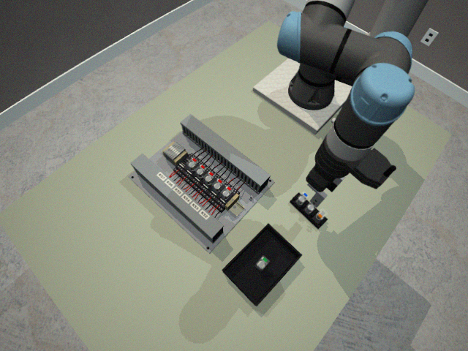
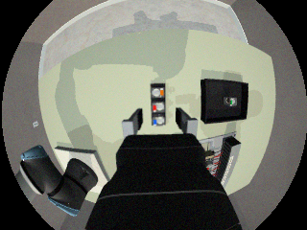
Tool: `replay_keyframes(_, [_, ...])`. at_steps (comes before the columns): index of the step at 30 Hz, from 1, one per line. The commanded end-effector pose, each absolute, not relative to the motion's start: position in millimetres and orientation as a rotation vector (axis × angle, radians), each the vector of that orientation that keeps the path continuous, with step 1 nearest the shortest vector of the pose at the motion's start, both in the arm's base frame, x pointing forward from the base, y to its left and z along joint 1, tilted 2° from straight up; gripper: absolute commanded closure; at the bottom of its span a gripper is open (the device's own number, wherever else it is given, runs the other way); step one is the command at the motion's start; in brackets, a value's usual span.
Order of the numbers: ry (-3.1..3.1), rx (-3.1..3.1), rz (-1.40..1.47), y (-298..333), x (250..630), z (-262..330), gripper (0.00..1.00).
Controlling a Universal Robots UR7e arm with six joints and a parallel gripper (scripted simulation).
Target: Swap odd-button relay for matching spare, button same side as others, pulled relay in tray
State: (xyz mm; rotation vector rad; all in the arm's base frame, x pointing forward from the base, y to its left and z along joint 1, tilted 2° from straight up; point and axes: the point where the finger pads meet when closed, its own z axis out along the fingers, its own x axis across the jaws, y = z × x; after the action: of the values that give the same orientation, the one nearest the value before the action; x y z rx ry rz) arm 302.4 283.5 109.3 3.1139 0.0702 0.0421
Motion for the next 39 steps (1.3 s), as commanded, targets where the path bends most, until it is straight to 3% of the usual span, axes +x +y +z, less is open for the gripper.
replay_keyframes(1, [0.070, 3.114, 0.044, 283, 303, 111, 0.00])
replay_keyframes(26, [0.070, 3.114, 0.044, 281, 302, 115, 0.00])
replay_keyframes(31, [0.070, 3.114, 0.044, 280, 303, 85, 0.00])
replay_keyframes(39, [0.070, 3.114, 0.044, 280, 303, 85, 0.00])
